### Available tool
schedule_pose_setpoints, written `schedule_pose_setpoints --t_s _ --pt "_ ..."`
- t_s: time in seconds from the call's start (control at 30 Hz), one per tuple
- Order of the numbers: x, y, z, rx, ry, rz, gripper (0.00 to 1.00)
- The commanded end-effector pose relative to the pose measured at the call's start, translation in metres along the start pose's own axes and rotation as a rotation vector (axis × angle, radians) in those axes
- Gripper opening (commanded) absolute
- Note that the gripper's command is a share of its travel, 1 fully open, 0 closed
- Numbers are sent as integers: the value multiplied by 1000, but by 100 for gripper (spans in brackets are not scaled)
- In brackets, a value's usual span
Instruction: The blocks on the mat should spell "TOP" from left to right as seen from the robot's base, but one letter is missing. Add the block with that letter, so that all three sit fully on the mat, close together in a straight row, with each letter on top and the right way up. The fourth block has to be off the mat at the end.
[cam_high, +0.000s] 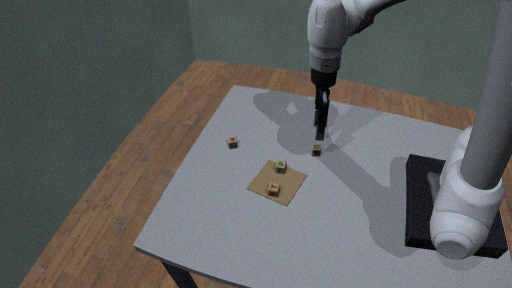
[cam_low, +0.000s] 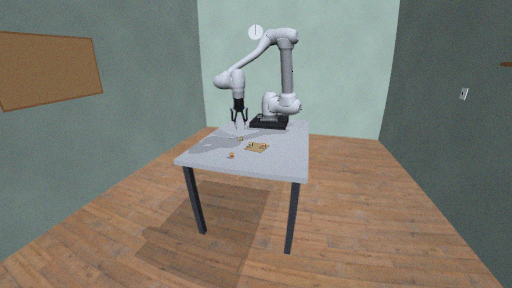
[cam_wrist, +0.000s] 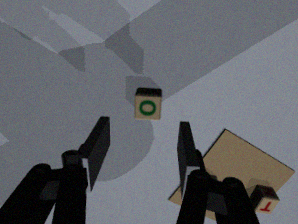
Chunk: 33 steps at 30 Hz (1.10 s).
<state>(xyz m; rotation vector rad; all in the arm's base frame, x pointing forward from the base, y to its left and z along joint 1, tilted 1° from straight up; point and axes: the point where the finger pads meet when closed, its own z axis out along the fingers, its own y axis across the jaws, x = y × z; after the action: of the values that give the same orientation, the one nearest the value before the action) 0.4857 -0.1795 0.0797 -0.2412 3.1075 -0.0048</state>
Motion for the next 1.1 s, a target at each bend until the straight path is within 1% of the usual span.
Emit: schedule_pose_setpoints --t_s 0.0,0.63,1.07 --pt "0 0 0 0 0 0 40" --pt "0 0 1 0 0 0 40" --pt "0 0 15 0 0 0 40"
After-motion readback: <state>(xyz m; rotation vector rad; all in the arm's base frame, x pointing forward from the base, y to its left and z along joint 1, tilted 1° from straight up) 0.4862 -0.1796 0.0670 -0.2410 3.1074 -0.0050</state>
